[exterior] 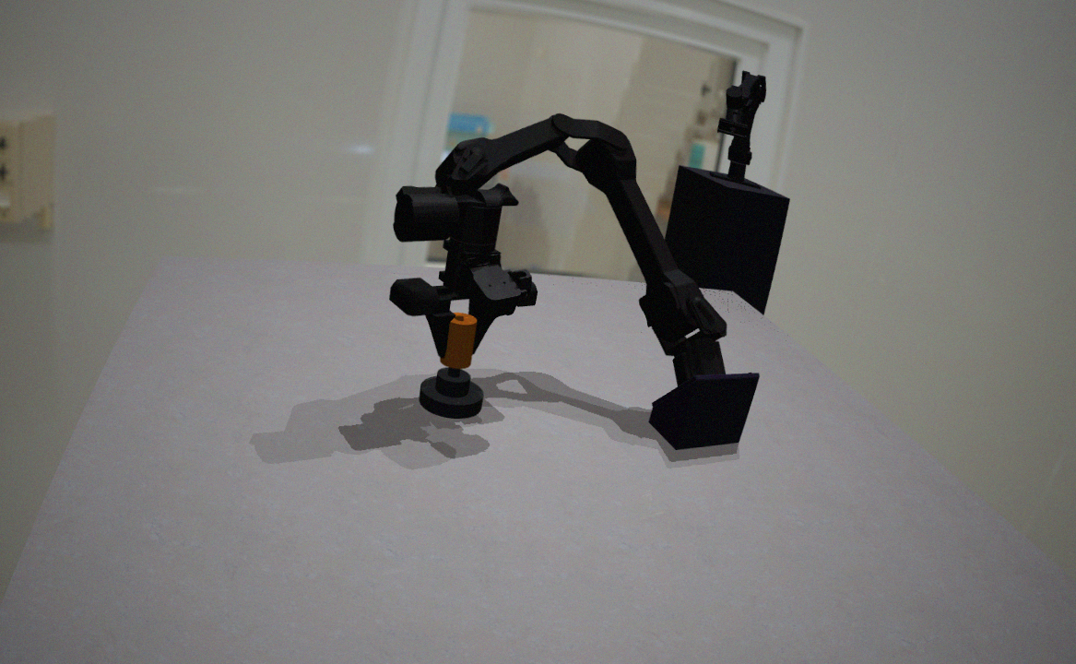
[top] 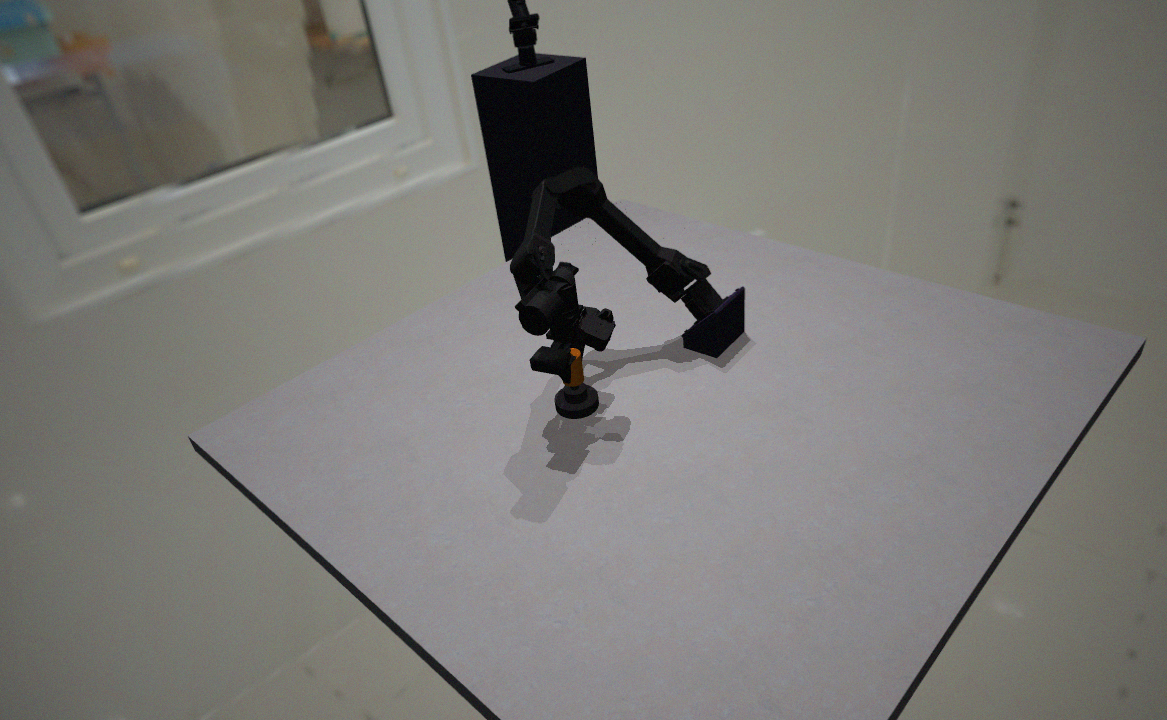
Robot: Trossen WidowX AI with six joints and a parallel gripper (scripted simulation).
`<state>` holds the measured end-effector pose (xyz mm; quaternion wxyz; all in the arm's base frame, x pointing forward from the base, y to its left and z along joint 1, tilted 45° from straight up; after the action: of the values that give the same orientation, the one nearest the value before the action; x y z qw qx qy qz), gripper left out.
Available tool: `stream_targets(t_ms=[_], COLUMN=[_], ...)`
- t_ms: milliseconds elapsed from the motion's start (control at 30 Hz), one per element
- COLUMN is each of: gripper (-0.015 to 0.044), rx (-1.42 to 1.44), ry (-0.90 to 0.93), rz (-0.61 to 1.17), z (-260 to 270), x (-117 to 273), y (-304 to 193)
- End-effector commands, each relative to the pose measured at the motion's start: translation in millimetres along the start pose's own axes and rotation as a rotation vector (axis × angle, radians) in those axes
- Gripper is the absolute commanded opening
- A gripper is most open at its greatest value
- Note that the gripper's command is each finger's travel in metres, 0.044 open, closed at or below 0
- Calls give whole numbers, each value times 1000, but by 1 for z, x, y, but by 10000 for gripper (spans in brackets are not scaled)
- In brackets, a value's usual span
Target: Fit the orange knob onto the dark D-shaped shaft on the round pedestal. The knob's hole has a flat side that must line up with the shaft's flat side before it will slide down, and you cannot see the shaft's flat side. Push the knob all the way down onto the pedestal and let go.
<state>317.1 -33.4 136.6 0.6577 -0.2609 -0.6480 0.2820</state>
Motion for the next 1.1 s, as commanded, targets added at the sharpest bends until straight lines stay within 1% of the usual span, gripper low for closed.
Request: stream_targets(t_ms=[0,100,333,1067], gripper=[0,0,0,0], rx=[2,28,212,212], ry=[-2,-2,-1,-1], rz=[2,2,2,2], z=[0,0,0,0], x=[3,4,1,3], y=[-1,-1,0,-1])
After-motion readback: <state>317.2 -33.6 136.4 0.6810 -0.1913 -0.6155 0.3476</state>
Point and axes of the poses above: the point midway between the two fingers, 35 mm back from their tips, its own x axis back along the fingers, its own z axis across the jaws, y = z × x, the point moved 4 cm from there along x, back along the fingers, and after that the axes turned 10 degrees about -x, right-handed, at the moved point
